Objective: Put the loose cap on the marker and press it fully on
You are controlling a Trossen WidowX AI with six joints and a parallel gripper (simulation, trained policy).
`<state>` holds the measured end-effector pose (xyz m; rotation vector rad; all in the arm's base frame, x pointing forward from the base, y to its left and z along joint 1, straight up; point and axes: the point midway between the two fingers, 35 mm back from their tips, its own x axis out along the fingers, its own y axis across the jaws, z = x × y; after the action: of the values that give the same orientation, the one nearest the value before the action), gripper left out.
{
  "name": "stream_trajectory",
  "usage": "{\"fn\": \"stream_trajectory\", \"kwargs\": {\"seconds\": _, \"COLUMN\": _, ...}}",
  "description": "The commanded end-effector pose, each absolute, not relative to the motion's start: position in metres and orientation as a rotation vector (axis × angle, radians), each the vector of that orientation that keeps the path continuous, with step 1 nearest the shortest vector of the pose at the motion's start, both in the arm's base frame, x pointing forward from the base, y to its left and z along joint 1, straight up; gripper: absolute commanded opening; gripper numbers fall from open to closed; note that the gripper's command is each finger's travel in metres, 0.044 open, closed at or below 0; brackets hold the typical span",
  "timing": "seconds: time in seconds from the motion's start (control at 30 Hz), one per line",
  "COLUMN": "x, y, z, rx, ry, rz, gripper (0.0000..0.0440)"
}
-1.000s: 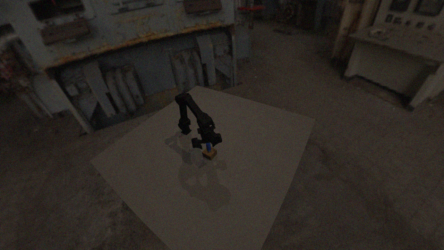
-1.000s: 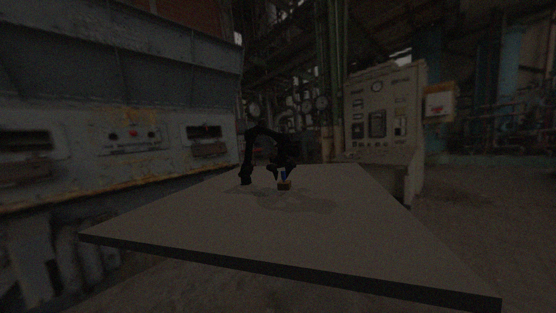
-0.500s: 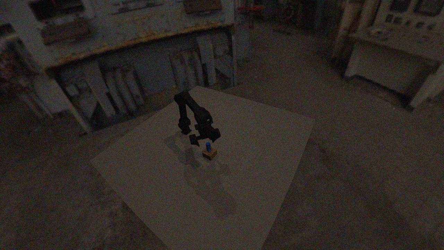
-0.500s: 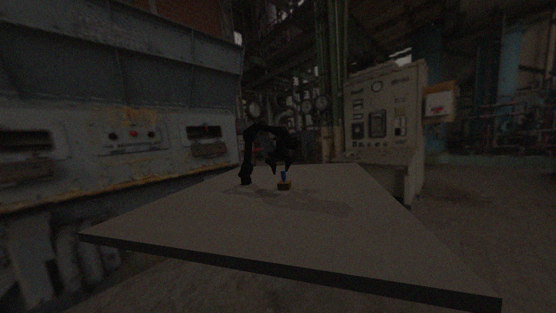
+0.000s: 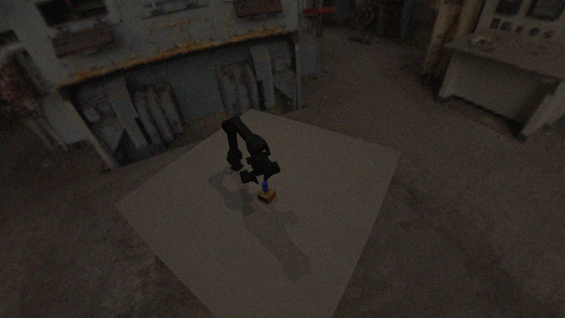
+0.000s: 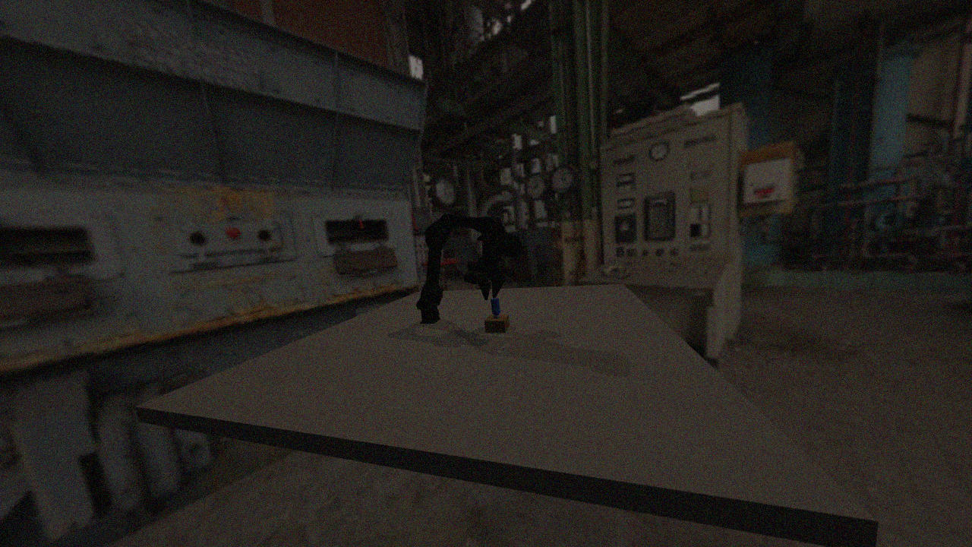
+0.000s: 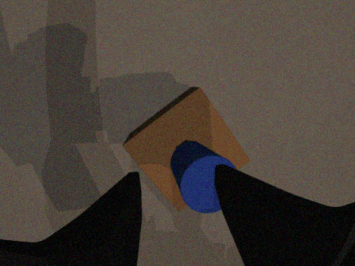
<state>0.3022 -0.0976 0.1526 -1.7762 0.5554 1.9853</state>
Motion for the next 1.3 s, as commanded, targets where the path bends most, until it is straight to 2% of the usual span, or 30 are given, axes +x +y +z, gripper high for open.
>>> {"fn": "stream_trajectory", "kwargs": {"seconds": 0.0, "x": 0.302, "y": -0.098, "z": 0.146, "rx": -1.777, "ry": 0.544, "rz": 2.005, "gripper": 0.0096}}
{"fn": "stream_trajectory", "kwargs": {"seconds": 0.07, "x": 0.303, "y": -0.098, "z": 0.144, "rx": -1.787, "ry": 0.547, "rz": 2.005, "gripper": 0.0078}}
{"fn": "stream_trajectory", "kwargs": {"seconds": 0.57, "x": 0.306, "y": -0.098, "z": 0.131, "rx": -1.815, "ry": 0.554, "rz": 2.011, "gripper": 0.0052}}
{"fn": "stream_trajectory", "kwargs": {"seconds": 0.97, "x": 0.278, "y": -0.085, "z": 0.158, "rx": -1.772, "ry": 0.471, "rz": 2.023, "gripper": 0.0077}}
{"fn": "stream_trajectory", "kwargs": {"seconds": 1.27, "x": 0.263, "y": -0.082, "z": 0.174, "rx": -1.796, "ry": 0.412, "rz": 2.0, "gripper": 0.0079}}
